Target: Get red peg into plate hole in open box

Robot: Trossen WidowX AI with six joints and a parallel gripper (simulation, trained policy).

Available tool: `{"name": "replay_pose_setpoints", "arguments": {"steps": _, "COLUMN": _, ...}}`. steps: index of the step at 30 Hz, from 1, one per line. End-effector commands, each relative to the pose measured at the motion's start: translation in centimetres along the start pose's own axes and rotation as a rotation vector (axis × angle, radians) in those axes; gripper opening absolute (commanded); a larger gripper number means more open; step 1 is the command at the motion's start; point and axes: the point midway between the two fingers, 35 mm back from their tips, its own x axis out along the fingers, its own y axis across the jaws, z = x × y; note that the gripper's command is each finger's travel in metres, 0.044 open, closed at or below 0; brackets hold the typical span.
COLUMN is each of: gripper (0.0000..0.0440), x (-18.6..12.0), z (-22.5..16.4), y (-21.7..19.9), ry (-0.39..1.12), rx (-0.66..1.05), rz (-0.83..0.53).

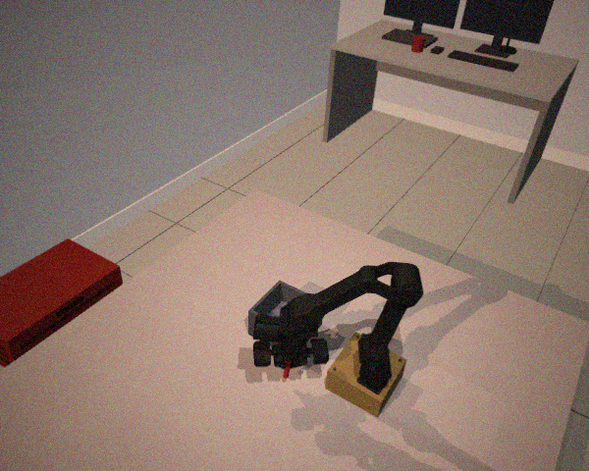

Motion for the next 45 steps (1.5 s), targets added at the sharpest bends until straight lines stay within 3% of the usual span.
{"name": "replay_pose_setpoints", "arguments": {"steps": 1, "gripper": 0.0000, "x": -1.0, "z": 1.2, "y": 0.5, "ry": -0.034, "rx": -0.011, "rz": 0.010}}
{"name": "replay_pose_setpoints", "arguments": {"steps": 19, "gripper": 0.0000, "x": -5.2, "z": 9.0, "y": 1.6, "ry": -0.137, "rx": 0.034, "rz": -0.004}}
{"name": "replay_pose_setpoints", "arguments": {"steps": 45, "gripper": 0.0005, "x": -3.0, "z": 18.3, "y": -1.3, "ry": -0.130, "rx": 0.206, "rz": -0.052}}
